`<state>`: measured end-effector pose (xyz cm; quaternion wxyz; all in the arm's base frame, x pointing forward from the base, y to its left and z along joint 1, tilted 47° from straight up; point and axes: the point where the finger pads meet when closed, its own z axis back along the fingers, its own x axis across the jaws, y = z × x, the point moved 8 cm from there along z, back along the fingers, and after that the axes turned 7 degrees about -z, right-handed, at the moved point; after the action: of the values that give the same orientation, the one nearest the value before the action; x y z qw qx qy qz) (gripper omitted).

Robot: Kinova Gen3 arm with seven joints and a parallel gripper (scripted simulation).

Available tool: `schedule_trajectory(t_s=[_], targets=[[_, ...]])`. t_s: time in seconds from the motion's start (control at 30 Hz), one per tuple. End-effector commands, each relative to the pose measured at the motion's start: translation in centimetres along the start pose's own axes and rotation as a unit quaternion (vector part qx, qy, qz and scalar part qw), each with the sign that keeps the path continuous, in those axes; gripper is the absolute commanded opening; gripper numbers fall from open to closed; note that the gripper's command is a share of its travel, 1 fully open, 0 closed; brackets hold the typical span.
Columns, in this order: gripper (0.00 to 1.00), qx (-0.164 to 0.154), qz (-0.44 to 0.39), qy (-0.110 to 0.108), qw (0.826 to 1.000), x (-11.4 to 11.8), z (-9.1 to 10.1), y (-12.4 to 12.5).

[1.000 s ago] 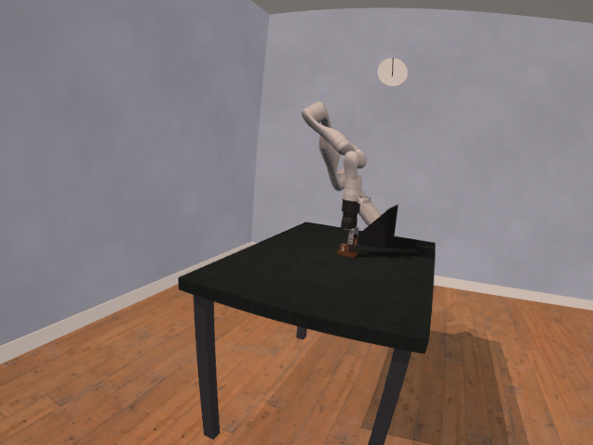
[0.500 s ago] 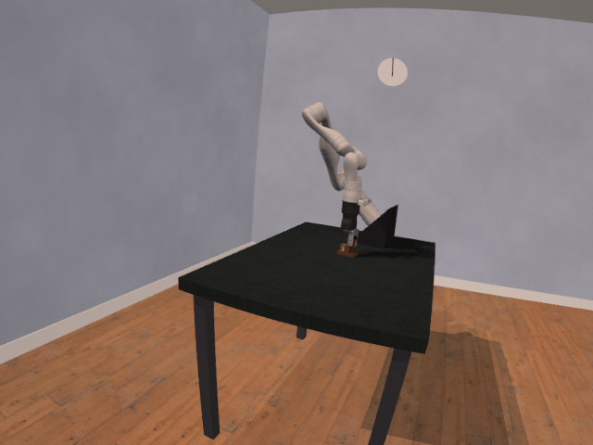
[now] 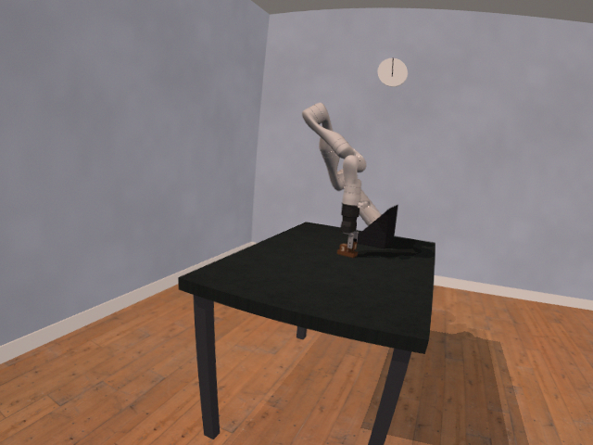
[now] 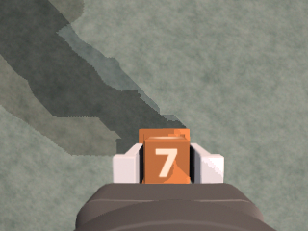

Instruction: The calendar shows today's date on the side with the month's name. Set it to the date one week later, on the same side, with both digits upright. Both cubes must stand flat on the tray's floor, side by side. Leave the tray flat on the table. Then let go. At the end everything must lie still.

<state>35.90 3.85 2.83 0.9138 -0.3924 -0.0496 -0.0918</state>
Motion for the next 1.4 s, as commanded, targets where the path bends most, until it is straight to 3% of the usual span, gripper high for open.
schedule_trajectory(t_s=[0.0, 1.37], targets=[[0.6, -0.001, 0.001, 0.001, 1.0, -0.06, -0.24, 0.0], [0.6, -0.001, 0.001, 0.001, 1.0, -0.06, -0.76, 0.0]])
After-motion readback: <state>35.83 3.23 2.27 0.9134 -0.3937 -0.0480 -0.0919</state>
